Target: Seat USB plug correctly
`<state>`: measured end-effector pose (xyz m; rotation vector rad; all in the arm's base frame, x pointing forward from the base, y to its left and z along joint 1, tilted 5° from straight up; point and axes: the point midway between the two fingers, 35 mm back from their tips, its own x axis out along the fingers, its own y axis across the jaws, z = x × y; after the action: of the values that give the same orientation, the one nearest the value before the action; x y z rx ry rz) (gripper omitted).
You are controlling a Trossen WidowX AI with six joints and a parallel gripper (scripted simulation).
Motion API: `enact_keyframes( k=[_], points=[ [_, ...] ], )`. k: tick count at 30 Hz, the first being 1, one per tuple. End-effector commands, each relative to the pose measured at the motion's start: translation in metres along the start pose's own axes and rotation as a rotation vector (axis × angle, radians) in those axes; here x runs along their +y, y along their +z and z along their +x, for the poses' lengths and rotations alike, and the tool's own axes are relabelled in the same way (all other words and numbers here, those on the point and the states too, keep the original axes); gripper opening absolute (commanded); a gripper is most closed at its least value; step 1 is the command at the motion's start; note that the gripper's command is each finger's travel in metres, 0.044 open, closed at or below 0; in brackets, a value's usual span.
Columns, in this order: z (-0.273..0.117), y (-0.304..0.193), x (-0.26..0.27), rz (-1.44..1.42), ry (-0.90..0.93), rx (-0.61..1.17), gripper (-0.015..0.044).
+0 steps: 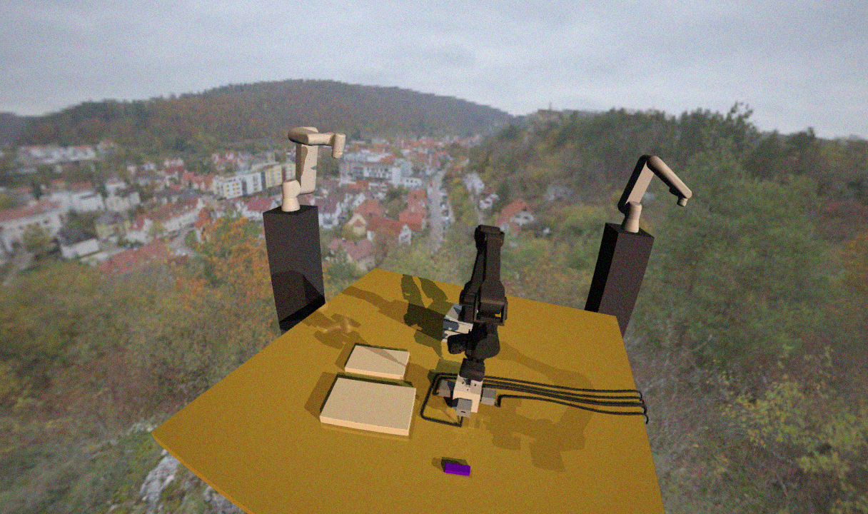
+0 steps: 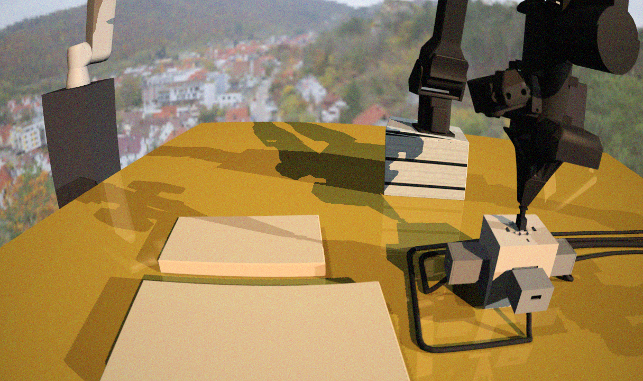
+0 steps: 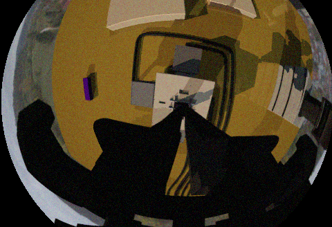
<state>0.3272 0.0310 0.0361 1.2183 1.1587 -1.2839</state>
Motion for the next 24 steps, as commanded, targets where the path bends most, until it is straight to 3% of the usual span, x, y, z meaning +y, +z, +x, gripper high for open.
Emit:
enact_keyframes(
  k=[1,17,21,24],
  points=[
    [0.0024,0.0002,0.0001,0.007,-0.002,-0.003,0.0],
    [0.0024,0.0002,0.0001,0.007,-0.002,-0.003,0.0],
    [0.0001,0.0,0.0,0.001,0.0,0.0,0.0095],
    [0.0001,0.0,0.0,0.001,0.0,0.0,0.0095]
  ],
)
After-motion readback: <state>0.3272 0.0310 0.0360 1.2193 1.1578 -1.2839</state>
